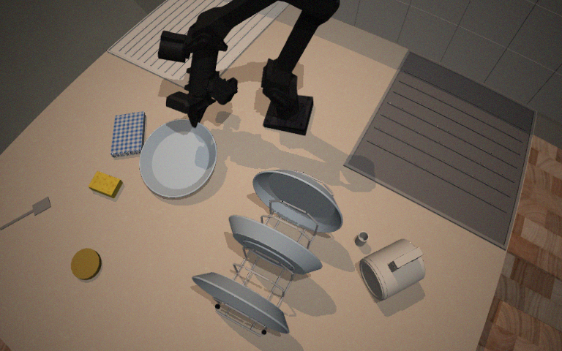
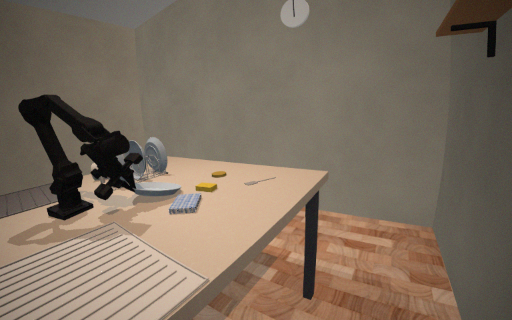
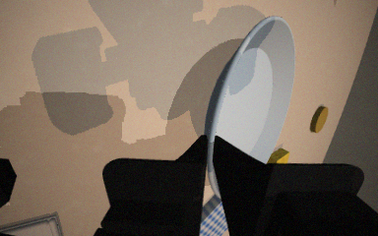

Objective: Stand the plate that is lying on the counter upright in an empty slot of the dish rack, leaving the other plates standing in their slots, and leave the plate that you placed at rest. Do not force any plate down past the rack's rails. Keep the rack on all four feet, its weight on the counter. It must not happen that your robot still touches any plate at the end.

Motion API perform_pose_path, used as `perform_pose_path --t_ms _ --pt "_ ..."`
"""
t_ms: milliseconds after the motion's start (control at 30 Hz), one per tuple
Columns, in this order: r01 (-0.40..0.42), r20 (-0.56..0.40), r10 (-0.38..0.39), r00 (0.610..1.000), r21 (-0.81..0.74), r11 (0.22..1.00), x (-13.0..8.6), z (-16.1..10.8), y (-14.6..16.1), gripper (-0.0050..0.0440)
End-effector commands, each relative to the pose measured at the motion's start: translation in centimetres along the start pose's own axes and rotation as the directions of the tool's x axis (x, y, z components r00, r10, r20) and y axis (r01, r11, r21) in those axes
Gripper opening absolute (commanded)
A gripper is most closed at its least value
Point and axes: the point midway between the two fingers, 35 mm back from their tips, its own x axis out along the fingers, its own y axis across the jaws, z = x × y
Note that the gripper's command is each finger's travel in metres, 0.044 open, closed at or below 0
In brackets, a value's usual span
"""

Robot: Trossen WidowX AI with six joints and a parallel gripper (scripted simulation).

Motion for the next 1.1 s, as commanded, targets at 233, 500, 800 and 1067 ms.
perform_pose_path --t_ms 233,500,800,1067 --pt "-0.043 -0.005 0.043 0.999 0.001 0.999 -0.4 -0.1 -0.5 0.0000" --pt "-0.084 -0.002 0.084 0.996 0.002 0.996 -0.6 -0.1 -1.1 0.0000" --pt "-0.117 -0.003 0.117 0.993 0.002 0.993 -0.9 -0.1 -1.6 0.0000" --pt "-0.147 -0.005 0.147 0.989 0.001 0.989 -1.1 -0.1 -2.1 0.0000"
